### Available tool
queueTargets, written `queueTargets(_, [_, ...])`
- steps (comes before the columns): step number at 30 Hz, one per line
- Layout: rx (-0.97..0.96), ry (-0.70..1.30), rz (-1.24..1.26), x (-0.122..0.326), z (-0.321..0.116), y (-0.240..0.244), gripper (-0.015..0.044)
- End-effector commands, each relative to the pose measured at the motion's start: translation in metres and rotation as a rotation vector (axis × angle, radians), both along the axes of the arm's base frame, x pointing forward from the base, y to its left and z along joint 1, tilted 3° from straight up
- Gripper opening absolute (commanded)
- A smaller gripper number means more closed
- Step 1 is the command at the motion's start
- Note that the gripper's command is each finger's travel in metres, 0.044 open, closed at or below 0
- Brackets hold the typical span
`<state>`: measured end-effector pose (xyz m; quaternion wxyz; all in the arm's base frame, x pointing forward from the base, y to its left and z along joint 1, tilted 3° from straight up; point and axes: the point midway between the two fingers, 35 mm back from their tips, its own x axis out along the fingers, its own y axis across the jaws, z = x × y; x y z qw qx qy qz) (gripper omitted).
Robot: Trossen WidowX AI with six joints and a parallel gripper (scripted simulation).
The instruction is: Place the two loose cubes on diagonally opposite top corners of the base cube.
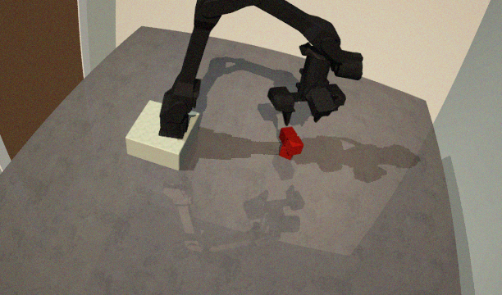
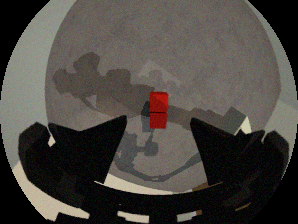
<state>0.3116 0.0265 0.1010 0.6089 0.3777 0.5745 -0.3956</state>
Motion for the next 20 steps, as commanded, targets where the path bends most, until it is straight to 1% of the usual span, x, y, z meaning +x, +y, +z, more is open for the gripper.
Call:
queueTargets(1, [0.003,0.002,0.004,-0.003,-0.002,0.033,0.04])
queueTargets(7, [0.009,0.004,0.005,-0.03,-0.005,0.119,0.04])
queueTargets(9, [0.01,0.005,0.005,-0.039,-0.005,0.136,0.04])
queueTargets(20, [0.01,0.005,0.005,-0.04,-0.005,0.138,0.04])
